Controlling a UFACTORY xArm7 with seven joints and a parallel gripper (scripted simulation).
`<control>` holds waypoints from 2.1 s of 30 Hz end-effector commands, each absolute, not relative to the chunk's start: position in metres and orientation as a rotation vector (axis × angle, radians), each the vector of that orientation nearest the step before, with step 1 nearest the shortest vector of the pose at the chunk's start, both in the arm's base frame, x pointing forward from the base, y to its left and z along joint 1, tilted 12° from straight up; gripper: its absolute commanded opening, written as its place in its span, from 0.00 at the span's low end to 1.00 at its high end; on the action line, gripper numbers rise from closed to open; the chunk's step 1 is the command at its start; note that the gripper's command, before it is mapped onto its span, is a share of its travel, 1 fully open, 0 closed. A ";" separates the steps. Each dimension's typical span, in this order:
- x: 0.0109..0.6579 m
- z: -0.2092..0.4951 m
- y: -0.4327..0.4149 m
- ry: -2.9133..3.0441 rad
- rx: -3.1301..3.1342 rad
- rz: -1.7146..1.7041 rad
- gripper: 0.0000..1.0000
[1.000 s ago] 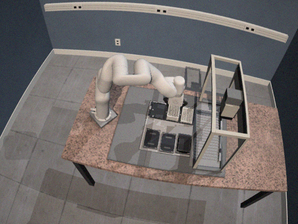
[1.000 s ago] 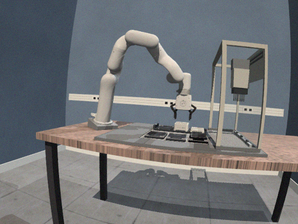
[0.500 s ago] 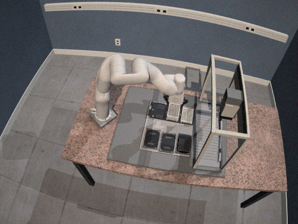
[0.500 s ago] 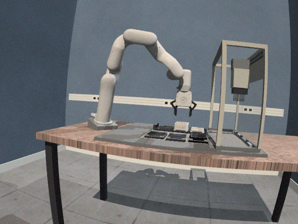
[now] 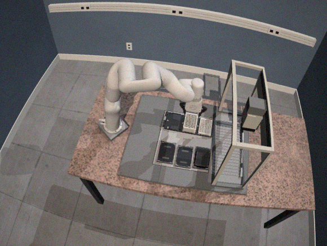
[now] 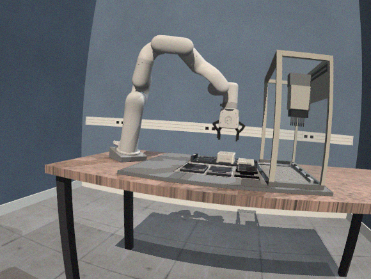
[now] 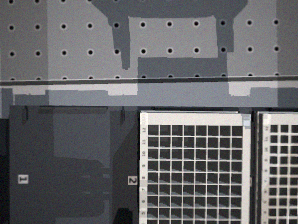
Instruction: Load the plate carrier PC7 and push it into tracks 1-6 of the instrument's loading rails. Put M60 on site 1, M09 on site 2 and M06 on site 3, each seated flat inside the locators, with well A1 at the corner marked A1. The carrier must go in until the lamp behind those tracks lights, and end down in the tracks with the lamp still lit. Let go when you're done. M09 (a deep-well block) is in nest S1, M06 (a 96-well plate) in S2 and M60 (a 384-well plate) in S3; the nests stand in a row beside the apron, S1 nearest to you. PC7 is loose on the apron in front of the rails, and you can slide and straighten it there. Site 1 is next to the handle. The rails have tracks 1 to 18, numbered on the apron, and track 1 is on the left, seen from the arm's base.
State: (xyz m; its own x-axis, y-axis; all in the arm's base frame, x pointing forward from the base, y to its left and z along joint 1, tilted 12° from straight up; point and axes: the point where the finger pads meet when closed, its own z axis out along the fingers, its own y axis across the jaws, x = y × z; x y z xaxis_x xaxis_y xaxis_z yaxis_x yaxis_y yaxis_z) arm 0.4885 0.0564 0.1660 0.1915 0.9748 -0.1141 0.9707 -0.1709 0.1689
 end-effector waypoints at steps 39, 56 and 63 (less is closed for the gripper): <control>0.483 0.209 0.063 1.876 2.257 0.035 1.00; 0.503 0.214 -0.009 1.911 2.227 0.030 1.00; 0.509 0.216 -0.033 1.910 2.227 0.030 1.00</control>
State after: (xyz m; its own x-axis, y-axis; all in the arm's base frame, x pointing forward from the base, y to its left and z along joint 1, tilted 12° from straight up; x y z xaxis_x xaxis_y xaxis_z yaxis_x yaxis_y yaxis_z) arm 0.5046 -0.0200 0.2133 0.1600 0.9798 -0.1200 0.9763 -0.1392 0.1656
